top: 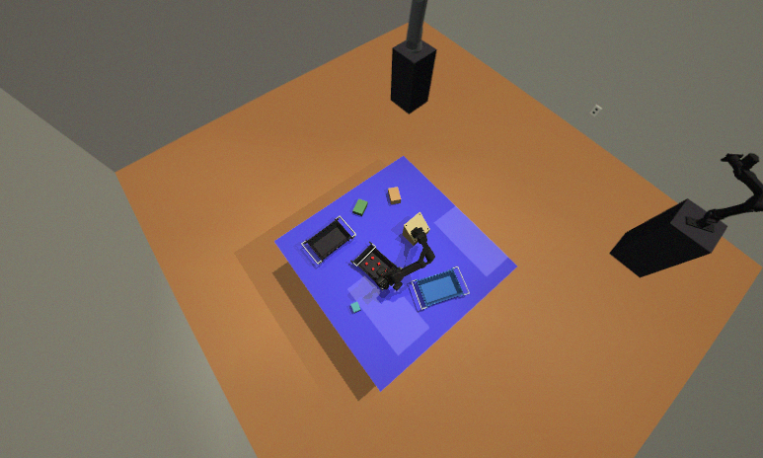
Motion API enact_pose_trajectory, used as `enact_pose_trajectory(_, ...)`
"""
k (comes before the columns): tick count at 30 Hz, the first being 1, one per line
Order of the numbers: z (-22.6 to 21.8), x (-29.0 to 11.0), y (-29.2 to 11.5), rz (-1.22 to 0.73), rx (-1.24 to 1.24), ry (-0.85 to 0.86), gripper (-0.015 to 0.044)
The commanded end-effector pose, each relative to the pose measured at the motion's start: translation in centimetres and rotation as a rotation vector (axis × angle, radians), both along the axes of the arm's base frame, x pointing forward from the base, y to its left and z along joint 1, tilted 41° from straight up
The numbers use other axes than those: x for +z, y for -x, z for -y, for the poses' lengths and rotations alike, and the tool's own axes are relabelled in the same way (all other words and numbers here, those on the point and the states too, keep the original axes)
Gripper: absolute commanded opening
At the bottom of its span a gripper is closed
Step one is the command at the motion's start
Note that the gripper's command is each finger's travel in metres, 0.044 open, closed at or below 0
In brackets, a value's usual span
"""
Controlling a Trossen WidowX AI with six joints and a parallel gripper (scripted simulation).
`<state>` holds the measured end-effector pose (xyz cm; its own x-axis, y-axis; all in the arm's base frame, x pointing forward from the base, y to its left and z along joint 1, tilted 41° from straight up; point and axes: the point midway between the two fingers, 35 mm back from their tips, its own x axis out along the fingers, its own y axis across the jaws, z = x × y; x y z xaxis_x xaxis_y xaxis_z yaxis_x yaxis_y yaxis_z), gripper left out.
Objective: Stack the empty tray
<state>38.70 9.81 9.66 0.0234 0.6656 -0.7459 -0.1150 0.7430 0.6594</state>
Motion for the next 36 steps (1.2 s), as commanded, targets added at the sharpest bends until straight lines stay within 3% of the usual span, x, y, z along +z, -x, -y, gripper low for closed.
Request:
enact_pose_trajectory(1,1.4,-1.3,-0.3,-0.01,-0.005,0.015,0.008)
enact_pose_trajectory(11,2.5,-5.0,-0.6,-0.01,-0.005,0.016,0.008)
enact_pose_trajectory(23,5.0,-1.1,-0.8,-0.01,-0.005,0.017,0.008)
enact_pose_trajectory(36,4.8,-1.6,-0.7,-0.014,-0.01,0.02,0.008)
